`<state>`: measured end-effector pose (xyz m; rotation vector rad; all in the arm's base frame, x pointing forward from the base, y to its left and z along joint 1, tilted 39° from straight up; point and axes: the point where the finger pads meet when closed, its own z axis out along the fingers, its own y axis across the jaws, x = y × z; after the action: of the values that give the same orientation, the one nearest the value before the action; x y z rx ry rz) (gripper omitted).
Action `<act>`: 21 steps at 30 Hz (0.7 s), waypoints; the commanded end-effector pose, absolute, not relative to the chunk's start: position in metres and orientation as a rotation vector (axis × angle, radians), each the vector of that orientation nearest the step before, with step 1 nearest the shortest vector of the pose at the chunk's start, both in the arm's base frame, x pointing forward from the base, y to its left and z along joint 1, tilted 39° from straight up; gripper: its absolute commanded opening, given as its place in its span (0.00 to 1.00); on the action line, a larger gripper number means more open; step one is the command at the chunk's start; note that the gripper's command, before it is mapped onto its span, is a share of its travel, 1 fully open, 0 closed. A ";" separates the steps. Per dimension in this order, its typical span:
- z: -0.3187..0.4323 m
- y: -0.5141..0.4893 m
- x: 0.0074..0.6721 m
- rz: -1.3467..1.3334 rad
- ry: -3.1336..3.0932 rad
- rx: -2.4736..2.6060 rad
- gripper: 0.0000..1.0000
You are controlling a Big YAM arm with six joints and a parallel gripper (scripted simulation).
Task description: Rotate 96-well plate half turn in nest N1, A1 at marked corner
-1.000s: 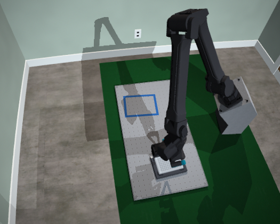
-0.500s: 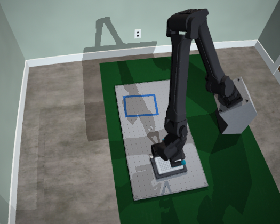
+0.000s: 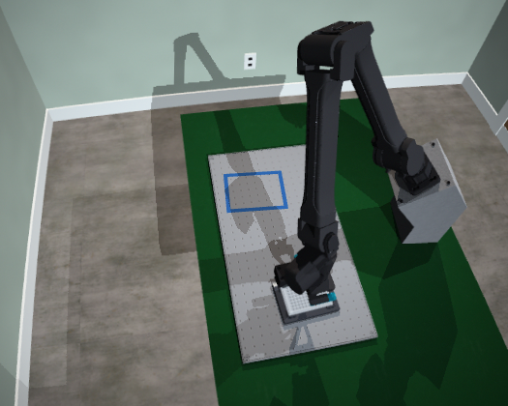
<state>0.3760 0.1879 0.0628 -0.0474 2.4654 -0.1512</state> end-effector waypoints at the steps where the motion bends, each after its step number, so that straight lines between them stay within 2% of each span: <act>1: 0.059 0.186 0.386 -0.149 2.455 -0.048 1.00; 21: 0.044 0.187 0.408 -0.140 2.444 -0.043 1.00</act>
<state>0.3932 0.1834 0.0367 -0.0494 2.4703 -0.1571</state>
